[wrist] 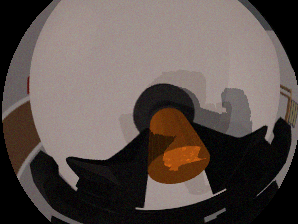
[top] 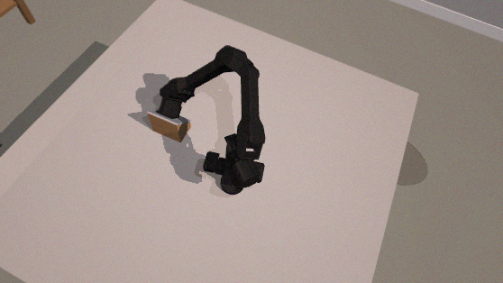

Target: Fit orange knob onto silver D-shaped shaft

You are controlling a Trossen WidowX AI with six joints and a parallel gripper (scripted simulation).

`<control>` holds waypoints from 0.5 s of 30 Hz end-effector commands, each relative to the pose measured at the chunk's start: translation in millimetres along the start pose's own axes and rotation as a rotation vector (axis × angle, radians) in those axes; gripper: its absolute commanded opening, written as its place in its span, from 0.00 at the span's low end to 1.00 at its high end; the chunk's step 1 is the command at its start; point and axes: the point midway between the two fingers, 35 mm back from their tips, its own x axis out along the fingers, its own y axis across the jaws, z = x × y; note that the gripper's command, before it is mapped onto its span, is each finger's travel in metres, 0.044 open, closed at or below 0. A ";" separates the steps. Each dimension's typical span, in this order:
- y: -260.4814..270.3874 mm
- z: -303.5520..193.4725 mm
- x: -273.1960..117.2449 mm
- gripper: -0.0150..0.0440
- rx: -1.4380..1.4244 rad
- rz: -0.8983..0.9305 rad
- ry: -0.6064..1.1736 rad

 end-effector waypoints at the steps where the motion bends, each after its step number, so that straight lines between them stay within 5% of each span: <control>1: 4.9 0.1 -0.1 0.25 0.016 0.011 0.000; 12: 0.2 0.2 0.2 0.25 0.032 -0.001 0.001; 15: 0.2 0.2 0.2 0.39 0.032 -0.001 0.001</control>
